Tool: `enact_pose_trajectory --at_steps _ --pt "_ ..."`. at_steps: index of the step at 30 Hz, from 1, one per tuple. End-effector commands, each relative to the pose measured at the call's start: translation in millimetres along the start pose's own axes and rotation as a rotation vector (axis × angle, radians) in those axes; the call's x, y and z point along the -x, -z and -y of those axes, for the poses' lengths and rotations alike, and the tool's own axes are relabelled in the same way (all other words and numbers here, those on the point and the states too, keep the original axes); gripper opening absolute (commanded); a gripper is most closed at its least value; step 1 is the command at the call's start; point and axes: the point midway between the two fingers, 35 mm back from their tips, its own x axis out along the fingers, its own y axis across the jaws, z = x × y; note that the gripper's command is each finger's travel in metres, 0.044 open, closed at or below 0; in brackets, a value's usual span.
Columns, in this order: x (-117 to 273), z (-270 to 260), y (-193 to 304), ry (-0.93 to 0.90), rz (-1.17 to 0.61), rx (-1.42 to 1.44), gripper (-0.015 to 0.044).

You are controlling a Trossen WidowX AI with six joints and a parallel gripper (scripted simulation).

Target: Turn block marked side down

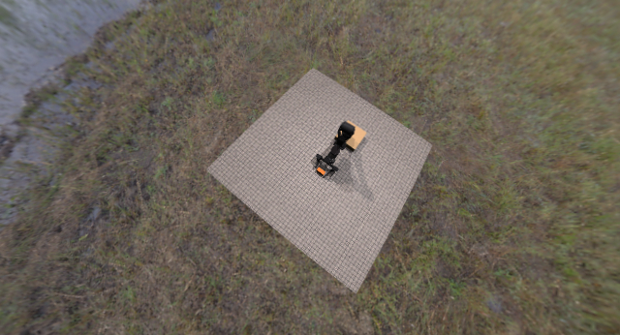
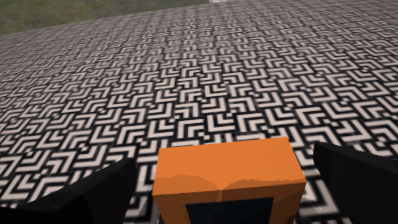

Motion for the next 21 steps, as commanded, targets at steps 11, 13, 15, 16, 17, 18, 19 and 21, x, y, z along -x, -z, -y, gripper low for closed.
enact_pose_trajectory --at_steps 11,13,15,16,17,18,19,21 --pt "0.3 0.5 0.2 0.004 0.000 0.005 0.0440" --pt "0.3 0.5 0.2 0.004 0.000 0.005 0.0440" --pt "0.3 0.5 0.2 0.004 0.000 0.005 0.0440" --pt "0.3 0.5 0.2 0.004 0.000 0.005 0.0440" --pt "0.3 0.5 0.2 0.004 0.000 0.005 0.0440" --pt "0.3 0.5 0.2 0.004 0.000 0.005 0.0440" --pt "0.3 0.5 0.2 0.004 0.000 0.005 0.0440" --pt "-3.0 0.2 0.4 0.004 -0.021 0.005 0.0440"
